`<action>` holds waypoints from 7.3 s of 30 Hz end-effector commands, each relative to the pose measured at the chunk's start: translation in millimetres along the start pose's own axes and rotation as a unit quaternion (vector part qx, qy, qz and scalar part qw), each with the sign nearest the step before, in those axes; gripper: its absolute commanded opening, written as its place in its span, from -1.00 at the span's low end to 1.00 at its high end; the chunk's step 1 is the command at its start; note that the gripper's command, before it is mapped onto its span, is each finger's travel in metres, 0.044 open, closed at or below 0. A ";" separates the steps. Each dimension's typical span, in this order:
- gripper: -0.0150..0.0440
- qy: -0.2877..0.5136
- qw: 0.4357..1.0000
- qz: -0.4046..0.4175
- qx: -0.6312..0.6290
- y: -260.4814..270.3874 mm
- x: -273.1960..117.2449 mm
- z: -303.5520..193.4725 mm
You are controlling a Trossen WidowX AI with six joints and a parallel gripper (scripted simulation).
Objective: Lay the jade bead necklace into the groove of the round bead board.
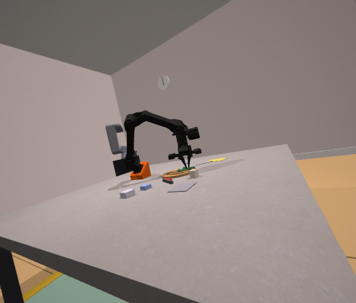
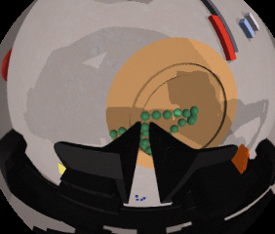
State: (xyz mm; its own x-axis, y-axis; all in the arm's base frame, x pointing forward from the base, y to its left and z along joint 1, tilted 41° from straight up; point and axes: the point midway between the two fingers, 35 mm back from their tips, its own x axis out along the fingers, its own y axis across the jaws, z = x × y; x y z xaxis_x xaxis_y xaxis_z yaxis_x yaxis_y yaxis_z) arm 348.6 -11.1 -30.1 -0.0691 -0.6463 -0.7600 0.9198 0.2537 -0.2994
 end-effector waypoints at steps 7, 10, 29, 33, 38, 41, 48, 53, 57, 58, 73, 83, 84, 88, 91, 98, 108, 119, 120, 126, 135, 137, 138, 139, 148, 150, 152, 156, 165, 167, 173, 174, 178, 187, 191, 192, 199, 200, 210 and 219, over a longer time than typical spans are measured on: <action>-0.49 0.000 1.000 0.002 0.002 -12.9 -4.2 -7.6; -0.49 0.000 1.000 0.002 0.001 -21.0 -4.8 -11.8; -0.49 0.000 1.000 0.001 0.000 -75.4 -4.2 -36.2; -0.49 0.000 1.000 0.001 0.000 -87.5 -3.0 -40.9; -0.49 0.000 1.000 0.000 0.000 -100.8 -1.3 -45.7; -0.49 0.000 1.000 0.000 0.000 -101.3 -1.2 -45.8; -0.49 0.000 1.000 0.000 0.000 -101.3 -1.2 -45.8; -0.49 0.000 1.000 0.000 0.000 -101.3 -1.2 -45.8; -0.49 0.000 1.000 0.000 0.000 -101.3 1.0 -45.8; -0.49 0.000 1.000 0.000 0.000 -101.3 2.6 -45.8; 0.58 0.001 1.000 0.004 0.002 -98.4 0.0 -45.6; 1.00 0.000 1.000 0.002 -0.001 -99.9 -0.2 -45.6; 1.00 0.000 1.000 0.002 -0.001 -99.9 -0.2 -45.6; 1.00 0.000 1.000 0.002 -0.001 -99.9 -0.2 -45.6; 1.00 0.000 1.000 0.002 -0.001 -99.9 -0.2 -45.6; 1.00 0.000 1.000 0.002 -0.001 -99.9 -0.2 -45.6; 1.00 0.000 1.000 0.002 -0.001 -99.9 -0.2 -45.6; 0.84 0.000 0.965 0.002 -0.262 -96.3 -8.0 -40.6; 0.82 0.000 0.951 0.002 -0.309 -95.6 -9.4 -39.7; 0.80 0.000 0.823 0.001 -0.568 -92.2 -18.2 -34.1; 0.80 0.000 0.540 0.001 -0.842 -88.2 -31.0 -25.9; 0.80 0.000 0.489 0.001 -0.872 -87.7 -32.6 -24.8; 0.80 0.000 0.463 0.000 -0.886 -87.6 -33.3 -24.4; 0.80 0.000 0.447 0.000 -0.894 -87.4 -33.7 -24.1; 0.80 0.000 0.443 0.000 -0.896 -87.4 -33.9 -24.0; 0.80 0.000 0.443 0.000 -0.896 -87.4 -33.9 -24.0; 0.80 0.000 0.443 0.000 -0.896 -87.4 -33.9 -24.0; 0.80 0.000 0.443 0.000 -0.896 -87.4 -32.6 -24.0; 0.80 -0.003 0.449 0.004 -0.894 -84.8 -24.2 -23.5; 0.80 -0.003 0.448 0.003 -0.894 -84.9 -22.0 -23.5; 0.80 -0.002 0.447 0.002 -0.895 -85.4 -12.2 -23.5; 0.80 -0.002 0.446 0.002 -0.895 -85.6 -10.6 -23.5; 0.80 -0.001 0.445 0.001 -0.895 -86.2 -4.1 -23.6; 0.80 0.000 0.443 0.000 -0.896 -87.6 6.3 -23.7; 0.62 -0.001 0.448 0.002 -0.894 -85.7 4.3 -23.1; 0.53 -0.001 0.448 0.002 -0.894 -85.7 4.3 -23.1; -0.09 -0.001 0.448 0.002 -0.894 -85.7 4.3 -23.1; -0.18 -0.001 0.448 0.002 -0.894 -85.7 4.3 -23.1; -0.49 -0.001 0.448 0.002 -0.894 -85.7 4.3 -23.1; -0.49 -0.001 0.448 0.002 -0.894 -85.7 4.3 -23.1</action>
State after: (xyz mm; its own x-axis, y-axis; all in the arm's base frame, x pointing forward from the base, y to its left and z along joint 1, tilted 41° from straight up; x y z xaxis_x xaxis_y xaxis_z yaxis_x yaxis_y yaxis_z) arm 260.1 -19.2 -21.0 -0.0685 -0.6432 -0.7626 -0.8613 0.4238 -0.2801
